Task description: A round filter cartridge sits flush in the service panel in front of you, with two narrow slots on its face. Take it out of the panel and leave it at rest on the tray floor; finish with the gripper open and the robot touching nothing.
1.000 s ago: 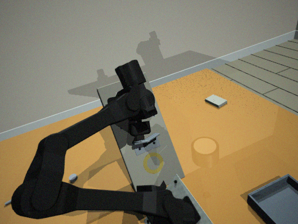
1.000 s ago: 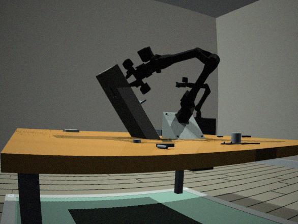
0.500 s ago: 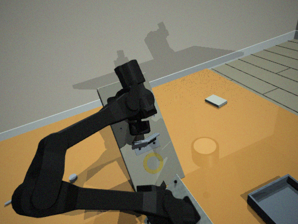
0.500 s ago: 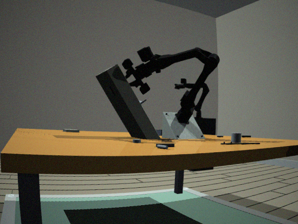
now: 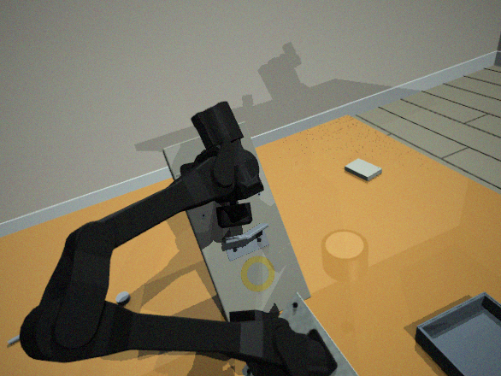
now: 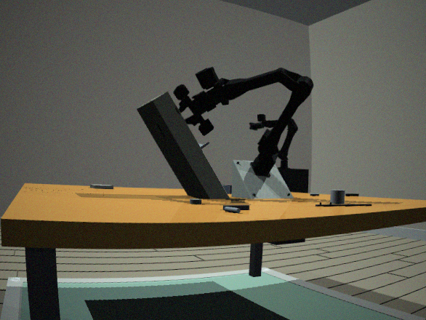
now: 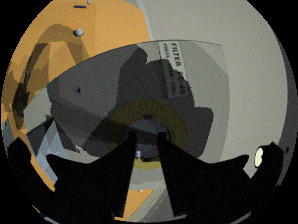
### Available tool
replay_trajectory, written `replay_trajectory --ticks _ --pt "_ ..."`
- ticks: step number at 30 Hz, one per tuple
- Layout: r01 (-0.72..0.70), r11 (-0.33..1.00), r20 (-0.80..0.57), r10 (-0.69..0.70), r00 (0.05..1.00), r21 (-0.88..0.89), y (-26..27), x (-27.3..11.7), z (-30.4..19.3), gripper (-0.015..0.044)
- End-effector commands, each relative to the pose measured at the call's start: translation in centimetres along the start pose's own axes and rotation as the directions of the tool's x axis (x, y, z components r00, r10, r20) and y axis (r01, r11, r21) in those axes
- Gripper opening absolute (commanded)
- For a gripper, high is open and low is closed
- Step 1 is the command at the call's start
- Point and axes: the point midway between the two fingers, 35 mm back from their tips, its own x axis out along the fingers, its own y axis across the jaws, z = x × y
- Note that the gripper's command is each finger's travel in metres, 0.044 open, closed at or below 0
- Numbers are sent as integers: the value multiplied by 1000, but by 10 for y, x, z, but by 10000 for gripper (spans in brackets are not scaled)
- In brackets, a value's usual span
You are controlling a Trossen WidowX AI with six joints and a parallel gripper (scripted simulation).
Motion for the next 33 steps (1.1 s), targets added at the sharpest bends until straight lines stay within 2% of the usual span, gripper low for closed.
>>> replay_trajectory --ticks 1,33 --pt "-1 1000 -2 1 1000 4 0 1 0 108" --pt "0 1000 -2 0 1000 3 0 14 0 108"
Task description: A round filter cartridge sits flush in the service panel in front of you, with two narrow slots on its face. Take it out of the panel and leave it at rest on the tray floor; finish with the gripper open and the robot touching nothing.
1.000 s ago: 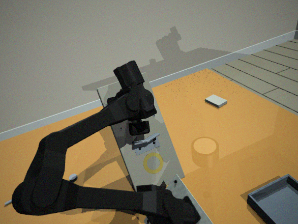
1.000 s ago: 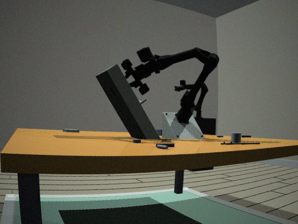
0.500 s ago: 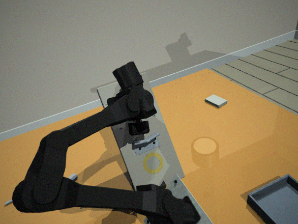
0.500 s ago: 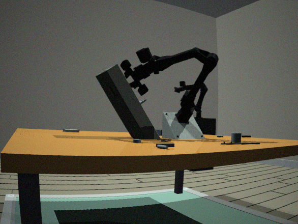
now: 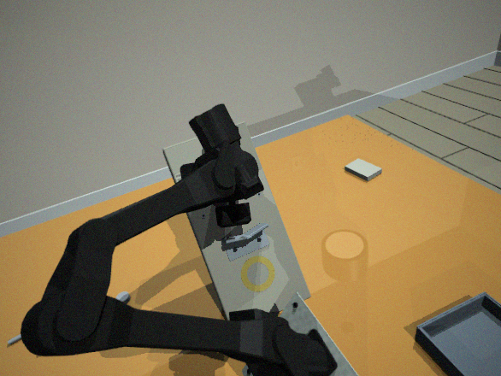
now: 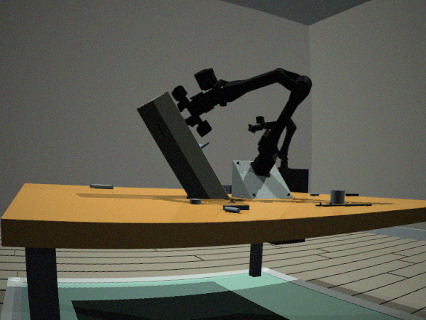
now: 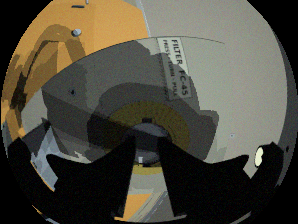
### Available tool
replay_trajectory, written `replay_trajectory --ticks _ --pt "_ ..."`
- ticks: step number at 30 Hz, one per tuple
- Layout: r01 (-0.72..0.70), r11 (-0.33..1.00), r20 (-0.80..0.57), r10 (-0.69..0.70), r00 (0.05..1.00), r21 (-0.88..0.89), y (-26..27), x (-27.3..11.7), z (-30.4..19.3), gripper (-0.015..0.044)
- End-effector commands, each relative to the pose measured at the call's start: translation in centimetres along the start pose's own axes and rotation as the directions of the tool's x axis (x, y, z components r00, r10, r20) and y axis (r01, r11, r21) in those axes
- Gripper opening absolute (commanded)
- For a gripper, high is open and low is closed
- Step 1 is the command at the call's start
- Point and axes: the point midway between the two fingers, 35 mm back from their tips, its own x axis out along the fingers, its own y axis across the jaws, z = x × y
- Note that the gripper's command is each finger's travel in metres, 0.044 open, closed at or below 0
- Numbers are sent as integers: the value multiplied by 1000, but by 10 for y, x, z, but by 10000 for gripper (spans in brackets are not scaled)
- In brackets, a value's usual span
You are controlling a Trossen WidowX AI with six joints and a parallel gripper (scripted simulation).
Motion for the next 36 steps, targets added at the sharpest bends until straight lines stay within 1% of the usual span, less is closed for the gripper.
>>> replay_trajectory --ticks 1,4,5,13,15,18,27,36 --pt "-8 1000 -5 8 1000 -3 2 6 0 108" --pt "-8 1000 -5 8 1000 -3 2 6 0 108" --pt "1 1000 0 -1 1000 1 0 0 0 101" --pt "1 1000 0 -1 1000 1 0 0 0 48" --pt "1 1000 0 -1 1000 1 0 0 0 0" --pt "-1 1000 -1 1 1000 24 0 1 0 0" --pt "-5 946 -5 7 1000 325 1 6 0 0" --pt "-3 799 -5 8 1000 601 2 7 0 0"
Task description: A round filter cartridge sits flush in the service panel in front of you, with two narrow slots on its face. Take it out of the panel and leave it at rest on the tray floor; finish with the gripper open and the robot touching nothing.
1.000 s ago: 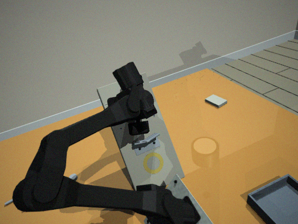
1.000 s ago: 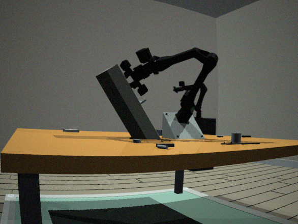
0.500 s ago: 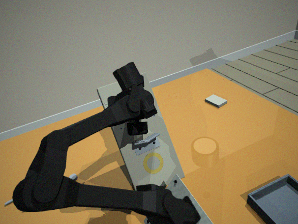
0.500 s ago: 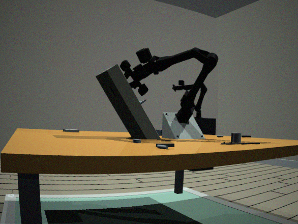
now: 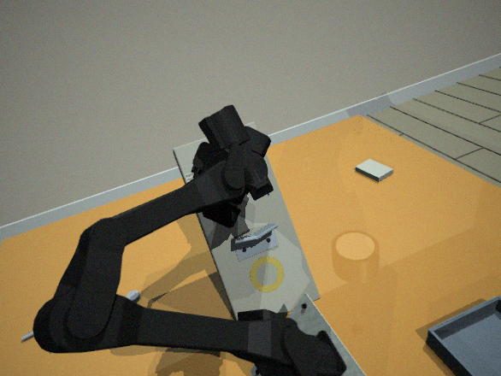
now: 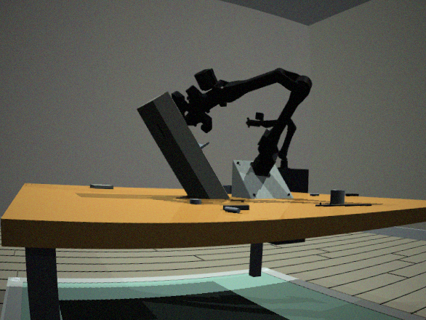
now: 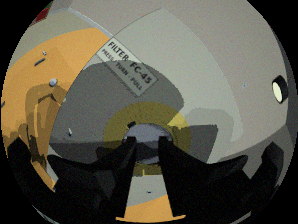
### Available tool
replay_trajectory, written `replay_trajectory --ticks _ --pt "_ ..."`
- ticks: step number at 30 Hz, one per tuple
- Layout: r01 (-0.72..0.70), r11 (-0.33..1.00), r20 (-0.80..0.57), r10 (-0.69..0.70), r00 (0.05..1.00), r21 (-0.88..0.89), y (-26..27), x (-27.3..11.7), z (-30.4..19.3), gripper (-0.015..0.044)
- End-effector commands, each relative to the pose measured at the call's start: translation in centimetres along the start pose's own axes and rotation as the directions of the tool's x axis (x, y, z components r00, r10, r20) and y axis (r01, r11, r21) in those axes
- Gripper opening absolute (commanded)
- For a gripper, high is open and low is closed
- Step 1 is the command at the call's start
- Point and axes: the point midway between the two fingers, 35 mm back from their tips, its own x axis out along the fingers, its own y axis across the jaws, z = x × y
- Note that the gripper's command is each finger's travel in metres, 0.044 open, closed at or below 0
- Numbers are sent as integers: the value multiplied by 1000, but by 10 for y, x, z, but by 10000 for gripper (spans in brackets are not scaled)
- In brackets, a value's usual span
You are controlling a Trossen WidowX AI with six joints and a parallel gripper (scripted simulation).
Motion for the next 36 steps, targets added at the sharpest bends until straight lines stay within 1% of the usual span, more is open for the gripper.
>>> replay_trajectory --ticks 1,6,11,16,22,31,34,36 --pt "-1 993 -11 3 1000 120 1 6 0 0" --pt "1 957 -11 3 1000 291 1 6 0 0" --pt "3 892 -11 3 1000 452 1 5 0 0" --pt "5 800 -11 3 1000 600 1 5 0 0" --pt "7 658 -11 3 1000 753 1 5 0 0" --pt "9 418 -11 3 1000 908 1 4 0 0" --pt "9 459 -11 3 1000 888 1 5 0 0" --pt "11 461 -14 3 1000 887 0 2 -1 0"
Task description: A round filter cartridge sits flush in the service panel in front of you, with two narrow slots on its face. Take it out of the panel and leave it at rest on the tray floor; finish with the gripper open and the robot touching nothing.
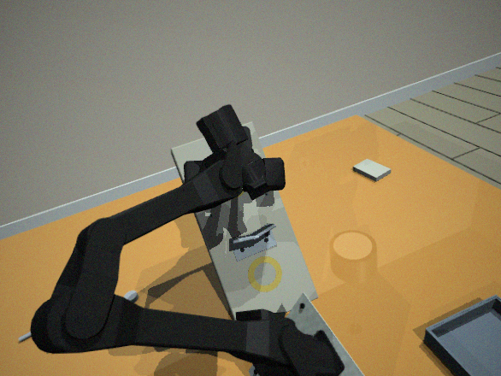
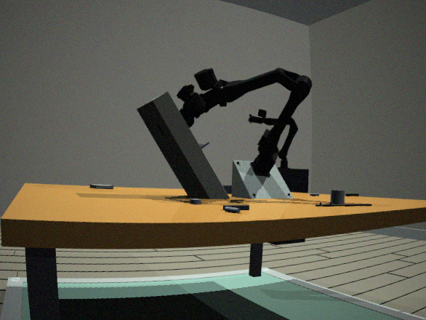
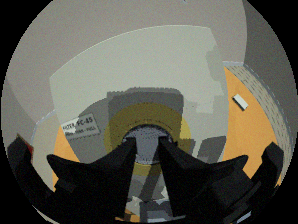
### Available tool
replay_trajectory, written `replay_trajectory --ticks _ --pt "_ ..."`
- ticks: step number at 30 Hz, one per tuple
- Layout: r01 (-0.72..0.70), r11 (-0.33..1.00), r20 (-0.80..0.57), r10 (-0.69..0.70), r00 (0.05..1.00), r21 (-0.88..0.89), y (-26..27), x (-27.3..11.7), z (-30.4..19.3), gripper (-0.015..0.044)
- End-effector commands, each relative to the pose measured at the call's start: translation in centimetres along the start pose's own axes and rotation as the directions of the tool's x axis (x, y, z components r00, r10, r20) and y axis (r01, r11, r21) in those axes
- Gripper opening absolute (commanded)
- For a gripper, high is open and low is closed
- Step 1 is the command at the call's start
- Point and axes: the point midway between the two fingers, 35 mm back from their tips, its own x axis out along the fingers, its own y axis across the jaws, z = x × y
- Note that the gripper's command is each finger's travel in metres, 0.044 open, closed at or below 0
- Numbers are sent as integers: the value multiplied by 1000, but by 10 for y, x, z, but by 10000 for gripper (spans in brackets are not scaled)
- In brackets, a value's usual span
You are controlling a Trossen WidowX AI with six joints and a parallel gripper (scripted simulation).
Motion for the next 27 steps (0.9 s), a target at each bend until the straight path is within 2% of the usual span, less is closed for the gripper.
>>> replay_trajectory --ticks 1,17,27 --pt "9 1000 -12 -9 1000 4 -1 -1 -1 0" --pt "10 999 -13 -10 1000 -33 -1 -70 -1 0" --pt "8 999 -12 -9 1000 -34 -6 -70 -18 0"
